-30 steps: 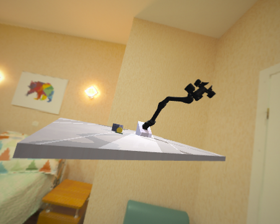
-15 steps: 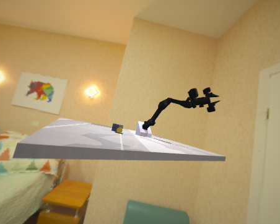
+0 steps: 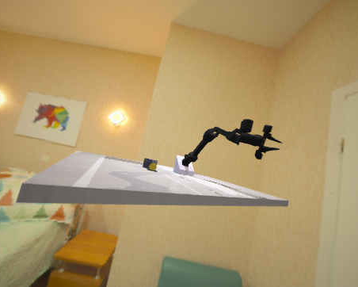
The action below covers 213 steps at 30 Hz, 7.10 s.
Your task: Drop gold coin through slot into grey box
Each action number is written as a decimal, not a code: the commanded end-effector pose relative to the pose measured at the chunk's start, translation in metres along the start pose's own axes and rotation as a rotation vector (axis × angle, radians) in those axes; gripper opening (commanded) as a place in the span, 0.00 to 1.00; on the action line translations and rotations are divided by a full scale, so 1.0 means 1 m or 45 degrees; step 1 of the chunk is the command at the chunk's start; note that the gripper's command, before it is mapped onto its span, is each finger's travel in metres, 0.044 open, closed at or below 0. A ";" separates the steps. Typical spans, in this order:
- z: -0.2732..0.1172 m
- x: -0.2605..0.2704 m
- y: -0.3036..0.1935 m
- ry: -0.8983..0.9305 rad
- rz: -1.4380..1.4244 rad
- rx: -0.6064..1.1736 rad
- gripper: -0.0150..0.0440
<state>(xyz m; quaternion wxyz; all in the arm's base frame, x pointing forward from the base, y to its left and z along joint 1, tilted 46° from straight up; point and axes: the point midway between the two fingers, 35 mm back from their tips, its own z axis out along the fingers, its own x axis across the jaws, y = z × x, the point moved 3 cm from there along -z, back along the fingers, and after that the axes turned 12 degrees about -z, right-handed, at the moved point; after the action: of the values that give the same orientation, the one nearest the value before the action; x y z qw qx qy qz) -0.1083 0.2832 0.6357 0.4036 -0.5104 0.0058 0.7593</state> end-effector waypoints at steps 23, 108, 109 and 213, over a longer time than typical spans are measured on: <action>-0.279 0.178 -0.170 0.513 1.243 1.341 0.53; -0.659 0.289 0.056 -2.324 3.326 2.870 0.53; -0.659 0.290 0.056 -2.324 3.326 2.869 0.53; -0.710 0.208 0.122 -3.279 3.213 2.675 0.25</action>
<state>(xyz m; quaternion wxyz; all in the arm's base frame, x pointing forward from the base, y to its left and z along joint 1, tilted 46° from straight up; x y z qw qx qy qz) 0.3320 0.0347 0.0888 0.3746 -0.8374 -0.3825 -0.1100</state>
